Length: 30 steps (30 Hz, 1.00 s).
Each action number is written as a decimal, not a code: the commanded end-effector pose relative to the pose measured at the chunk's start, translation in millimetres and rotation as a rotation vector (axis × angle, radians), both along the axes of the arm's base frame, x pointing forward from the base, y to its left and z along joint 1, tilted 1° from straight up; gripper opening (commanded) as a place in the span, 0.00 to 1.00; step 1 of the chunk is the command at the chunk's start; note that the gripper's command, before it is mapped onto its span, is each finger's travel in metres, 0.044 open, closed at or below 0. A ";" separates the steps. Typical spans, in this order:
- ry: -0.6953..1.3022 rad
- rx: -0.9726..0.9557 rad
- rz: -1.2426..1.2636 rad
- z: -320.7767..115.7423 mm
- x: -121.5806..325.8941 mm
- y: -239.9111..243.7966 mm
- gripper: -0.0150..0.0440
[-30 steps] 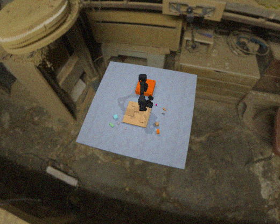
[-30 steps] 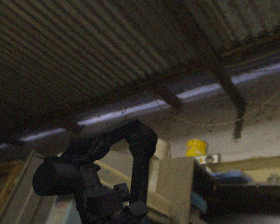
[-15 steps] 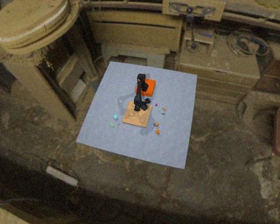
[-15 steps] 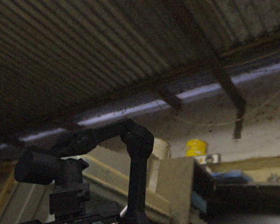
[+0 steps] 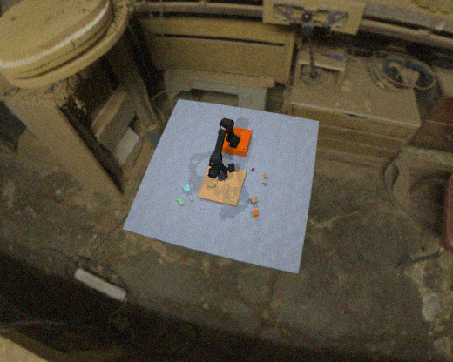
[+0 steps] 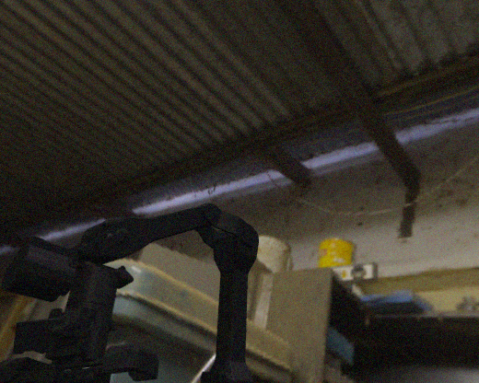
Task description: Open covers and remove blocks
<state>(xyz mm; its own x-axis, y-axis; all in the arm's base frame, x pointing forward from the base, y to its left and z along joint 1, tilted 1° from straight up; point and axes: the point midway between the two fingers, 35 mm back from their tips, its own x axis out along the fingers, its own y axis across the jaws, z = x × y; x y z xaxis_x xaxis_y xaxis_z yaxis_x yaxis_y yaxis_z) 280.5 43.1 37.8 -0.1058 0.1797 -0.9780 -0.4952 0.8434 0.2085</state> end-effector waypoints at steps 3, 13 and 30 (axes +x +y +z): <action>-0.040 -0.075 -0.145 4.4 15.2 -26.6 0.25; -0.091 -0.188 -0.374 10.4 29.9 -69.8 0.25; -0.091 -0.188 -0.374 10.4 29.9 -69.8 0.25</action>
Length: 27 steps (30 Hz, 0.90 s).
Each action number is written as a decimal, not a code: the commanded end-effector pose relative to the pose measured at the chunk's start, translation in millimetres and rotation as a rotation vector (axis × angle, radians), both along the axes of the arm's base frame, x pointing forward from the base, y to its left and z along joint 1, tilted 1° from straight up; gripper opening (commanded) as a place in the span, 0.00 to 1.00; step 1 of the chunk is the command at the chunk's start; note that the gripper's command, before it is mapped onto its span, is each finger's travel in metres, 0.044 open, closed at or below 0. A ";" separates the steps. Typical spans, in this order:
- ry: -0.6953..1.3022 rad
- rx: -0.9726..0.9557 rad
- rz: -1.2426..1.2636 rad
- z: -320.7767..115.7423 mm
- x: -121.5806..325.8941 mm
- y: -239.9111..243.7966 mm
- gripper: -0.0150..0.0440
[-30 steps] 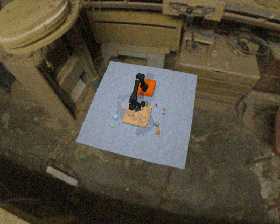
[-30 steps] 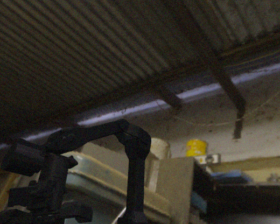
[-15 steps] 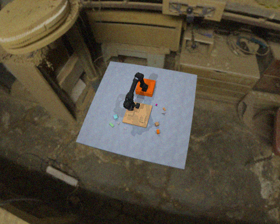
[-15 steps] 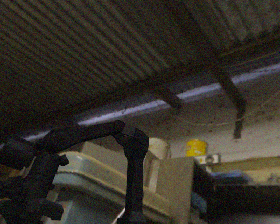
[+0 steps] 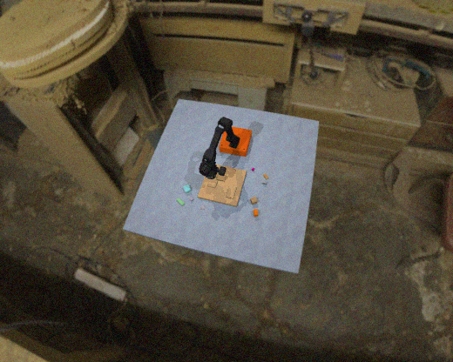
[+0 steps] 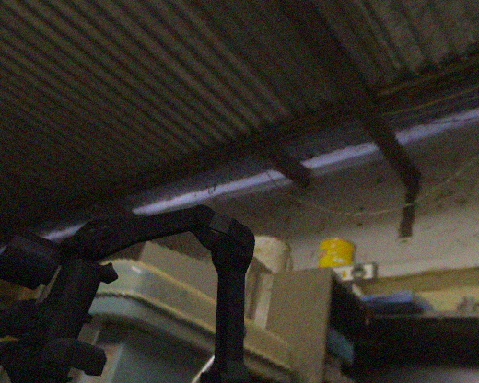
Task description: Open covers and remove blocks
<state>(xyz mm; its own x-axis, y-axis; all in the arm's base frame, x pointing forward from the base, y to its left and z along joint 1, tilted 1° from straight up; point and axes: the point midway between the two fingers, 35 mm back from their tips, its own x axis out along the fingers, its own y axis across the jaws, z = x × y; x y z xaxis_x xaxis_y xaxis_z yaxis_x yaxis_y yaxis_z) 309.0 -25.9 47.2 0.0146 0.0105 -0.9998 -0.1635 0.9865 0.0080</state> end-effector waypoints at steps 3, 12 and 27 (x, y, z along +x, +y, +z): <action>-0.006 -0.004 -0.006 1.0 1.4 -0.8 0.25; -0.006 -0.004 -0.006 0.5 1.5 -0.8 0.25; -0.006 -0.004 -0.006 -13.3 3.2 -1.1 0.25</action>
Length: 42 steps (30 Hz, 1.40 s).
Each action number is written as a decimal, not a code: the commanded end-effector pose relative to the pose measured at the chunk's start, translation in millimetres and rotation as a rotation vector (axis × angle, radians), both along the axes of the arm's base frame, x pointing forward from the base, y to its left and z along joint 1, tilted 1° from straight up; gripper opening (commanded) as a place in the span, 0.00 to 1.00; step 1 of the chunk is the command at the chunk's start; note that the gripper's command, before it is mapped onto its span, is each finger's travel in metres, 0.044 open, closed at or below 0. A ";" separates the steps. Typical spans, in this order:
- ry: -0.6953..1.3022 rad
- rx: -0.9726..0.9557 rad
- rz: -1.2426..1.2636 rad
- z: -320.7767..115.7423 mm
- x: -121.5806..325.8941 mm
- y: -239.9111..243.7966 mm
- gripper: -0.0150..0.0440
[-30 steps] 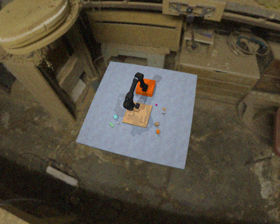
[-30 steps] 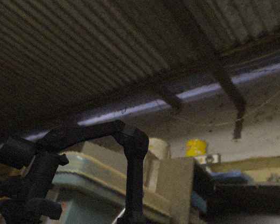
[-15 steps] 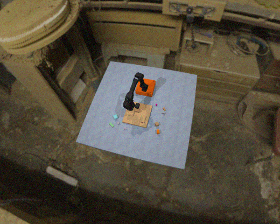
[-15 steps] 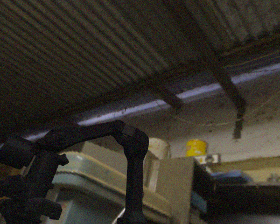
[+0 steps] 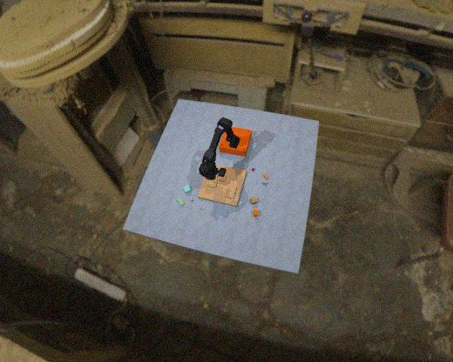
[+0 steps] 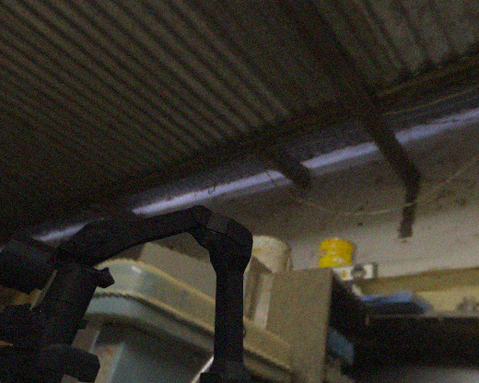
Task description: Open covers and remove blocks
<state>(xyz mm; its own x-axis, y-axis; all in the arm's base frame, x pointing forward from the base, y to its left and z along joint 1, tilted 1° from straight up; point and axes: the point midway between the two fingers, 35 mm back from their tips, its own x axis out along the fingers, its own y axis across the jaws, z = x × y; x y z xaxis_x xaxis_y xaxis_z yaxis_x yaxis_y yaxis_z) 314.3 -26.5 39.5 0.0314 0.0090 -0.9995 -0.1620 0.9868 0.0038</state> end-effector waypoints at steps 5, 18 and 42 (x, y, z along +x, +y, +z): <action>0.011 -0.002 -0.005 -10.6 -1.8 -0.6 0.25; 0.011 -0.002 -0.005 -23.6 -1.1 -0.7 0.25; 0.011 -0.002 -0.005 -47.3 -1.4 -0.8 0.25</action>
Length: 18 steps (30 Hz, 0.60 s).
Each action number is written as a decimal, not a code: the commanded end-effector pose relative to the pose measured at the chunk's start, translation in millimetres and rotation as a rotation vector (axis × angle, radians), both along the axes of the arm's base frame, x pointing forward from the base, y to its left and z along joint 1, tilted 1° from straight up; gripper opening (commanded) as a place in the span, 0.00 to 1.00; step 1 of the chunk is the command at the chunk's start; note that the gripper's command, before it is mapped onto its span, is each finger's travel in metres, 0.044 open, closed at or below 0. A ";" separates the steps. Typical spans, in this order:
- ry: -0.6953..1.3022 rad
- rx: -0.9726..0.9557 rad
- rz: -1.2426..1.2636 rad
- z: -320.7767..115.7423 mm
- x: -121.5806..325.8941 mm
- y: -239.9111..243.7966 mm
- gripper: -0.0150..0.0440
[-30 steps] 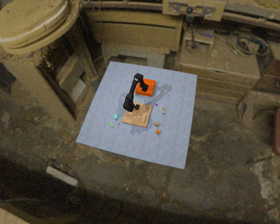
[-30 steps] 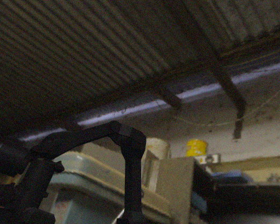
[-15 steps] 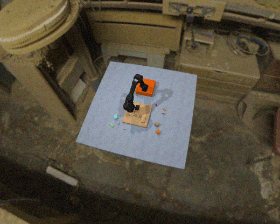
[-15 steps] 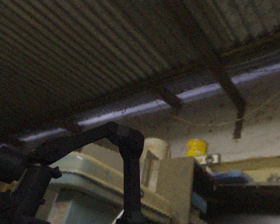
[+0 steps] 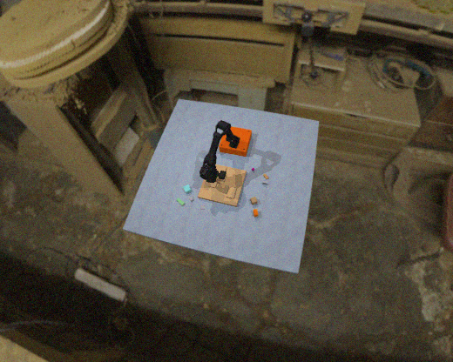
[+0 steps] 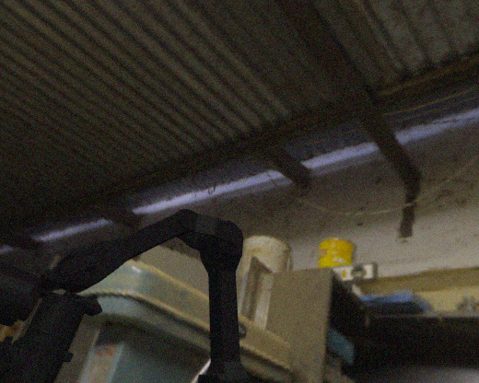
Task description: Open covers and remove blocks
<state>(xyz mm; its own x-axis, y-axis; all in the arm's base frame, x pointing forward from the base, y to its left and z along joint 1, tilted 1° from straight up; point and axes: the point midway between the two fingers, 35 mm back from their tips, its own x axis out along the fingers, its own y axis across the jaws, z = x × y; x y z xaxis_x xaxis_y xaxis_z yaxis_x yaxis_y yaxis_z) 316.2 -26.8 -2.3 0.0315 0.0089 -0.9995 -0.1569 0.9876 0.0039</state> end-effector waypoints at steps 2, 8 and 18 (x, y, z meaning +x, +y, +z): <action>0.011 -0.002 0.001 -7.2 -3.3 -0.4 0.25; 0.011 -0.002 0.001 -7.8 -2.8 -0.4 0.25; 0.010 -0.002 0.001 -6.8 6.1 0.5 0.25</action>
